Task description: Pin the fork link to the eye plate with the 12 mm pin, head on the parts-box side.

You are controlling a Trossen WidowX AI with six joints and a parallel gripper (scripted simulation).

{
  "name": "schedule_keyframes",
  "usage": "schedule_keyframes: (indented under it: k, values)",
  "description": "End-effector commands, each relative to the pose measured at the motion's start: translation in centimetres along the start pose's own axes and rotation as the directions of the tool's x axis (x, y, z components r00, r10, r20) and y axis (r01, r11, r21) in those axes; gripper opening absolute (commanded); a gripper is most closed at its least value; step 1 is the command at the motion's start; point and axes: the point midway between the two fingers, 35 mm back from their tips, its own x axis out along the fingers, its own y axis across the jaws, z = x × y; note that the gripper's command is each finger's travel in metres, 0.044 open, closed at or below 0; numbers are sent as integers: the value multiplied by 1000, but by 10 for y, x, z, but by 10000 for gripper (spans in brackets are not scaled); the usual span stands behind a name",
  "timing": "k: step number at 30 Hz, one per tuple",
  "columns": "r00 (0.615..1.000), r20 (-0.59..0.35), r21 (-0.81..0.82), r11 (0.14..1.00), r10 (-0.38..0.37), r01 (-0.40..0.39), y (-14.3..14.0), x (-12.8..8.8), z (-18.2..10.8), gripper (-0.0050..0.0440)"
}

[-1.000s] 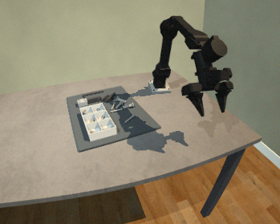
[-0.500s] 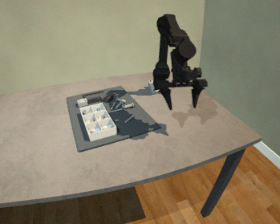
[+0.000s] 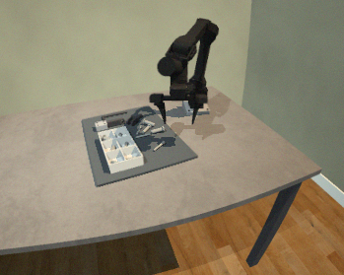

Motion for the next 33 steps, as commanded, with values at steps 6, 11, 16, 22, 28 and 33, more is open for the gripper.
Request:
schedule_keyframes:
  k: [6,11,16,22,28,33]
  values:
    - [995,-97,127,991,-27,39,-82,-8,-55,440]
    - [989,-145,173,983,-41,66,-110,-9,-75,440]
    - [977,-207,243,965,-45,96,-152,-11,-106,440]
    - [964,-261,302,945,-45,126,-187,-13,-134,440]
    - [959,-280,322,937,-43,136,-200,-14,-144,440]
    - [956,-289,331,933,-42,141,-206,-14,-149,440]
